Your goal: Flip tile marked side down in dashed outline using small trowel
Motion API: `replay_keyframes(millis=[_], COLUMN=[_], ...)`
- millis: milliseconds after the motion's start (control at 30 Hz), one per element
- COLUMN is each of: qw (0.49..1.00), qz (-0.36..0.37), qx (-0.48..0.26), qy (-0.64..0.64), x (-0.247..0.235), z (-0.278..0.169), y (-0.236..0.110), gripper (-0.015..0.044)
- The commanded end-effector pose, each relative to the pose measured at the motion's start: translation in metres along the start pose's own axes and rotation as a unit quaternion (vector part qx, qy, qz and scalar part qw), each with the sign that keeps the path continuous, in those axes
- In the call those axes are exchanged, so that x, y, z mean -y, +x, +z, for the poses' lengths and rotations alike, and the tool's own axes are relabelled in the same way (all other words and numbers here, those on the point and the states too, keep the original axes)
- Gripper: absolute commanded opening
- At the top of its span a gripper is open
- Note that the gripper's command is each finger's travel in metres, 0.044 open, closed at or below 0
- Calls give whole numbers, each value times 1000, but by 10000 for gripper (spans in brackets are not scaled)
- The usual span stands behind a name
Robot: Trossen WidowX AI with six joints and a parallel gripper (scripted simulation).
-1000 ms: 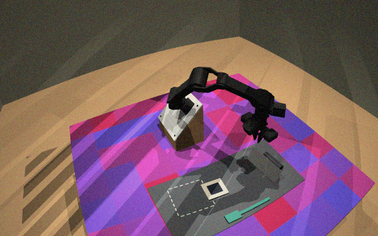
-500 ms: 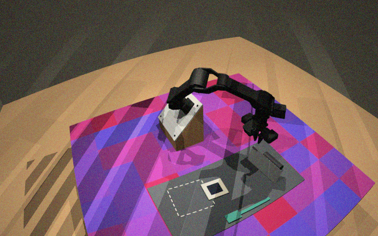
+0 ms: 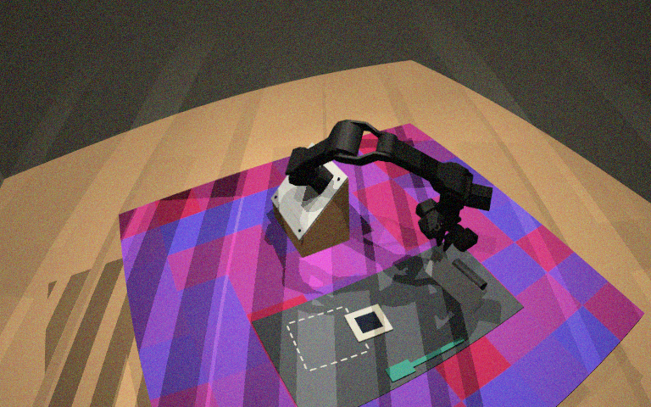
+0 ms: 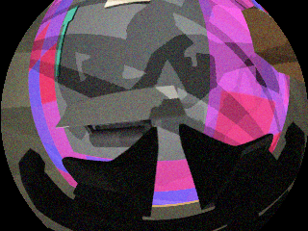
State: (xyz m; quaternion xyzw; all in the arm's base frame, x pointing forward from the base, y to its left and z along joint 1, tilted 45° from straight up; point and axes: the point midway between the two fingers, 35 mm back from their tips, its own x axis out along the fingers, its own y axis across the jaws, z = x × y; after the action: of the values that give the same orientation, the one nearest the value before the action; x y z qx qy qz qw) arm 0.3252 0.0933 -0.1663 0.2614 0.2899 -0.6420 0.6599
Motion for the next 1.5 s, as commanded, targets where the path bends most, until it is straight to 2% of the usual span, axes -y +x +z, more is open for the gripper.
replay_keyframes(millis=[0, 400, 1467], qw=[1000, 1000, 1000], qz=[3, 3, 3], qx=[1, 2, 2], qy=[-2, -2, -2], x=[-1, -1, -1], z=[1, 11, 11], y=[2, 16, 17], gripper=[100, 100, 100])
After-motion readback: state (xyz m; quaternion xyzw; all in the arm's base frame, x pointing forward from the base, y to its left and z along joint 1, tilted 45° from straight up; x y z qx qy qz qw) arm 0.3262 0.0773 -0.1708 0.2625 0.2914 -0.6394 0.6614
